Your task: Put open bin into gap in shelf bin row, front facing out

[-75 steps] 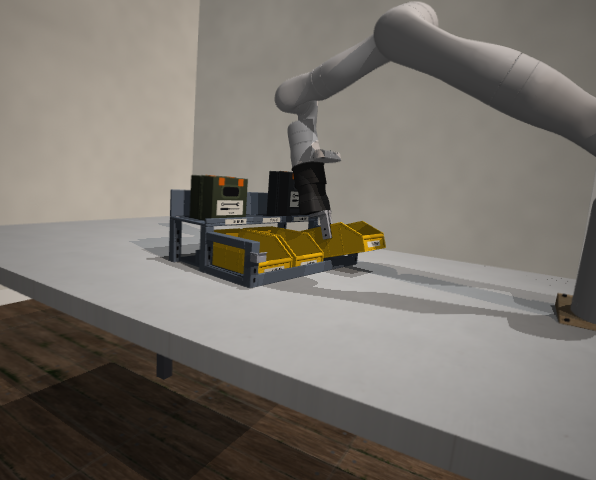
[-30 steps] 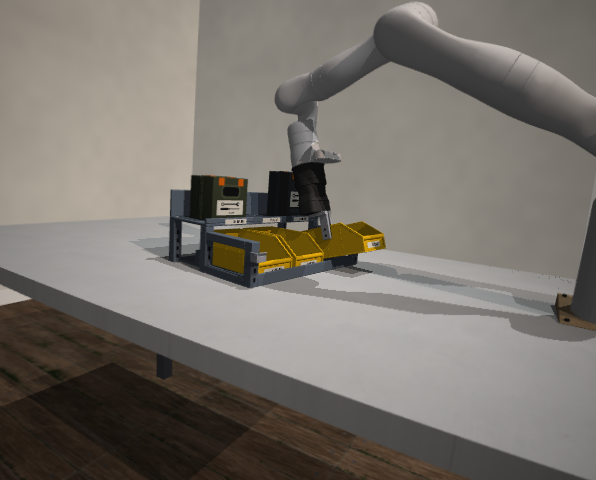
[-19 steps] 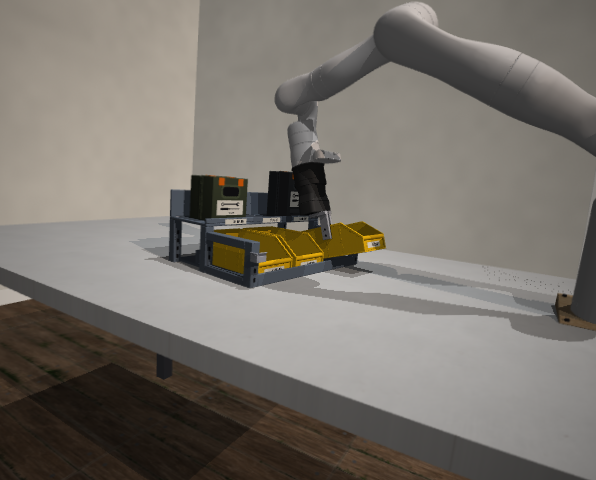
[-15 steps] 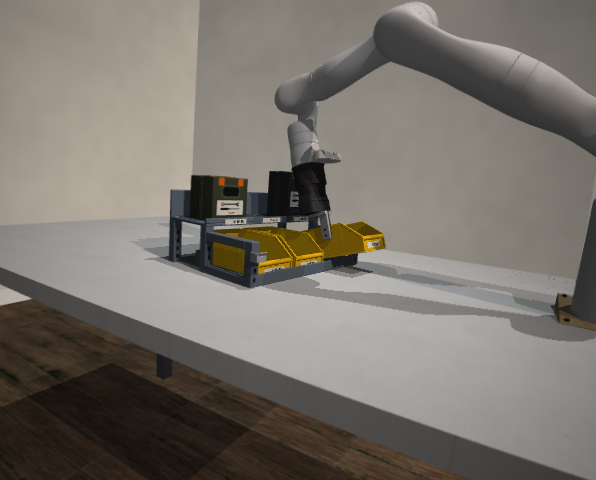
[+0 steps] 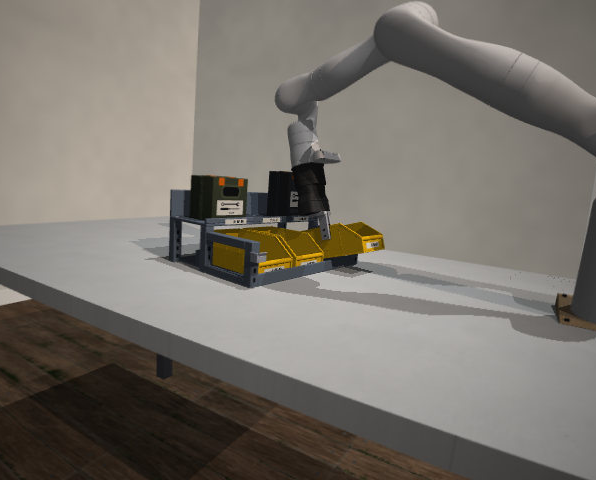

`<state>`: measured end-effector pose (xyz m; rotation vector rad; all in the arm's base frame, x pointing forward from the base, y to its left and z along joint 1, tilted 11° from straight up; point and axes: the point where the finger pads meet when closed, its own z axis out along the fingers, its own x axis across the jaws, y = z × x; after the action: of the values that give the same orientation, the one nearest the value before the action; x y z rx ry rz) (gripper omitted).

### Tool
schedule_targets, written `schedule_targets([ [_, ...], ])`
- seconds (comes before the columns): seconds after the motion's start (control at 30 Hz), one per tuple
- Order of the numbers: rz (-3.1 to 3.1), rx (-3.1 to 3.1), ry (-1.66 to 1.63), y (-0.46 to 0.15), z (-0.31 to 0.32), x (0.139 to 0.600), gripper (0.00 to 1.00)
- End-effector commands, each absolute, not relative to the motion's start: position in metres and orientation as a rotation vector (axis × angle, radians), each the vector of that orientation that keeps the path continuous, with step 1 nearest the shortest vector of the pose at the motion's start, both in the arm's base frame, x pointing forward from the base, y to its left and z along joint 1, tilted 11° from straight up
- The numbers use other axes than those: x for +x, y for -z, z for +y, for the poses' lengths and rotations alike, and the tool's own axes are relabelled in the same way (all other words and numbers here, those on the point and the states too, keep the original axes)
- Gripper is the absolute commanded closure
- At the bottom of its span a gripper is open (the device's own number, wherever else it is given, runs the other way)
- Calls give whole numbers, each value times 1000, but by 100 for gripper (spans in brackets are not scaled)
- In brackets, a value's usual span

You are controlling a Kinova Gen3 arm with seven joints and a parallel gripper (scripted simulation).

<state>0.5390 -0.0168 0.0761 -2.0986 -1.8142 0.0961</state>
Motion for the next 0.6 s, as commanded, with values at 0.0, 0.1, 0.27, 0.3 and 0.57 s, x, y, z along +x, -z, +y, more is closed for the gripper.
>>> schedule_targets([
  [0.0, -1817, -2103, -90, -78, -17, 541, 100],
  [0.1, -1820, -2108, -84, -77, -18, 542, 100],
  [0.27, -1825, -2116, -73, -76, -18, 545, 100],
  [0.3, -1826, -2118, -70, -76, -18, 545, 100],
  [0.57, -1832, -2128, -57, -75, -18, 549, 100],
])
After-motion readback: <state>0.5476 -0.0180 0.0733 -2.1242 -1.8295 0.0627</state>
